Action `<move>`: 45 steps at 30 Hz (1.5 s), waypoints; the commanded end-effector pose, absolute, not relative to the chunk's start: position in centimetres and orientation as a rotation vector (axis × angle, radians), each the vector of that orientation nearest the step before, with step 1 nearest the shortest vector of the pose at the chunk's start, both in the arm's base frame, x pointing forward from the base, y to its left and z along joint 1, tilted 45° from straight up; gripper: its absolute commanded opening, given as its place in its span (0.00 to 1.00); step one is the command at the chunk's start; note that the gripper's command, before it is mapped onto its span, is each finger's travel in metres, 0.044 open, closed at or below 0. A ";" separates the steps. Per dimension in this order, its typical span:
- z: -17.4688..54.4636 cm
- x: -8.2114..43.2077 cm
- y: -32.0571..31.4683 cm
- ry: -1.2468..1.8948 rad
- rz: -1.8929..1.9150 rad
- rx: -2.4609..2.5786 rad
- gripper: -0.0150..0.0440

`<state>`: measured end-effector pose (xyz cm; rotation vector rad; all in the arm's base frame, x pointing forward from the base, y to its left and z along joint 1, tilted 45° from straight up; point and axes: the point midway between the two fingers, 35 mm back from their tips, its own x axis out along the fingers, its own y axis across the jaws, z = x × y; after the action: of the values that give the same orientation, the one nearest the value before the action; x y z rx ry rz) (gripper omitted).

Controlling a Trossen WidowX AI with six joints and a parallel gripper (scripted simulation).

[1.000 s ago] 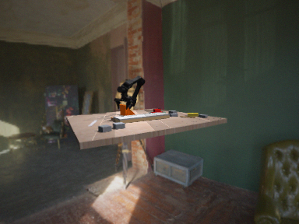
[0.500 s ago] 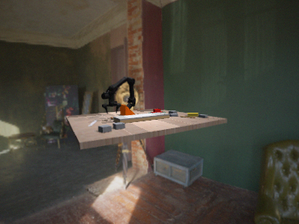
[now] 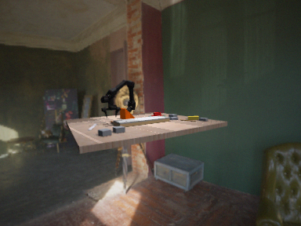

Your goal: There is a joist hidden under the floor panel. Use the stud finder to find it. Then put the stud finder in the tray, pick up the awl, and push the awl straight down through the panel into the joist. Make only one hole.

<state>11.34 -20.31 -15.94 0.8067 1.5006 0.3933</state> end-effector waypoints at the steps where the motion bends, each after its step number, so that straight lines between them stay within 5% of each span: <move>1: -16.4 11.3 -19.8 1.502 0.400 0.805 1.00; 30: -19.3 11.9 -16.9 1.501 0.402 0.805 1.00; 45: -19.3 11.9 -16.9 1.501 0.402 0.805 0.33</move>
<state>11.85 -16.94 -19.31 0.7993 1.5024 0.4067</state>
